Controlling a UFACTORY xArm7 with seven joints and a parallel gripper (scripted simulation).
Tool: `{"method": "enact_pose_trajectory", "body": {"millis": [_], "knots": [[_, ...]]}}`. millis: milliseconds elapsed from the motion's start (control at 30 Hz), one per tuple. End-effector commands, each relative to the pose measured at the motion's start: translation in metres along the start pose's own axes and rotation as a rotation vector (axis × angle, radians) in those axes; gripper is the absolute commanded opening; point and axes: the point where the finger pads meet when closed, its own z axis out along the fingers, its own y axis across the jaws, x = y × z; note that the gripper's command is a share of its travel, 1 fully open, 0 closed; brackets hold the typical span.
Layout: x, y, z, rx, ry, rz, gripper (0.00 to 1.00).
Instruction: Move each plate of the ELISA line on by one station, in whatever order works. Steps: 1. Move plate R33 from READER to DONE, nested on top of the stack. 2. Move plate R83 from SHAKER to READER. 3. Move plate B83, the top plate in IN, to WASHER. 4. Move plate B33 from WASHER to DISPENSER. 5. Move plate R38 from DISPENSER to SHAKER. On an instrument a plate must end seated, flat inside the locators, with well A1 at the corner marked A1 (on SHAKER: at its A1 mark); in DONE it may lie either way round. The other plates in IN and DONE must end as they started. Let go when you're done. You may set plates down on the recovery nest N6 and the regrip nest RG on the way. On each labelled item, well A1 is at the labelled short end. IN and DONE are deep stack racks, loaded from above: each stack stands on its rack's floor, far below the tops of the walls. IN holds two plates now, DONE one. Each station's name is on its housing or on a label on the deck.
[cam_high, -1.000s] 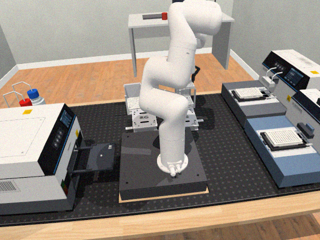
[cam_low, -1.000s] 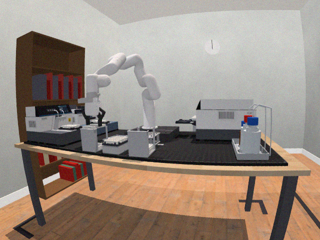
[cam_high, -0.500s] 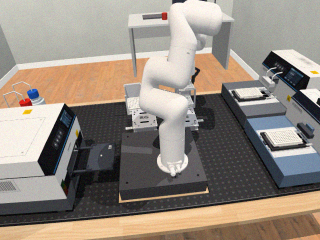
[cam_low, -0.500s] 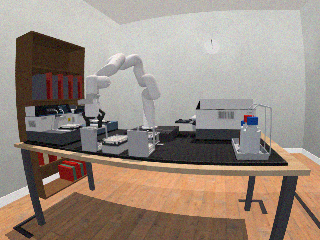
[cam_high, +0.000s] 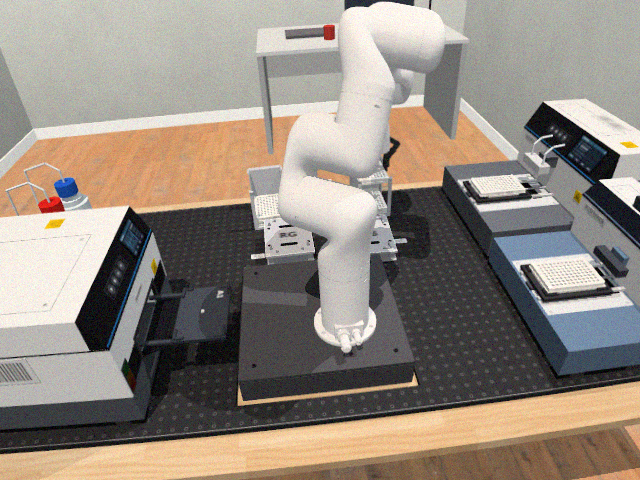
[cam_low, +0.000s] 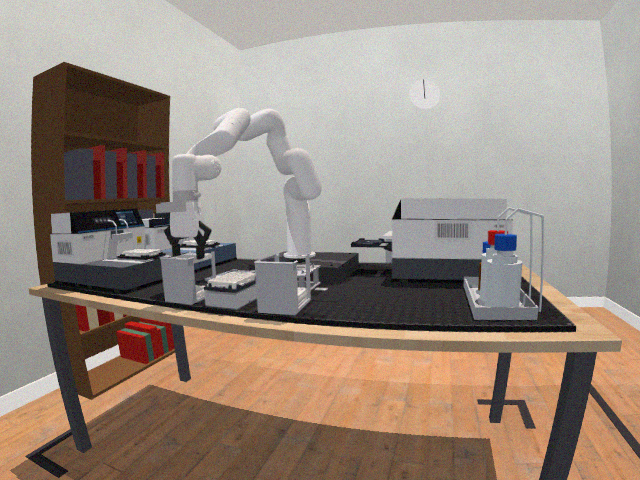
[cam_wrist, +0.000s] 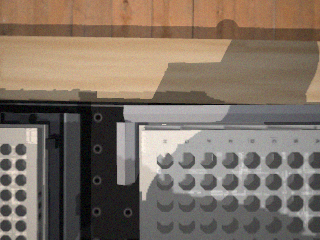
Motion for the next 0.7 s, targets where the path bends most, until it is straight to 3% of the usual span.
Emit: {"method": "enact_pose_trajectory", "body": {"millis": [0,667], "knots": [[0.001,0.0,0.001,-0.002,0.004,0.0,0.0],[0.001,0.0,0.013,-0.002,0.004,0.0,0.0]]}}
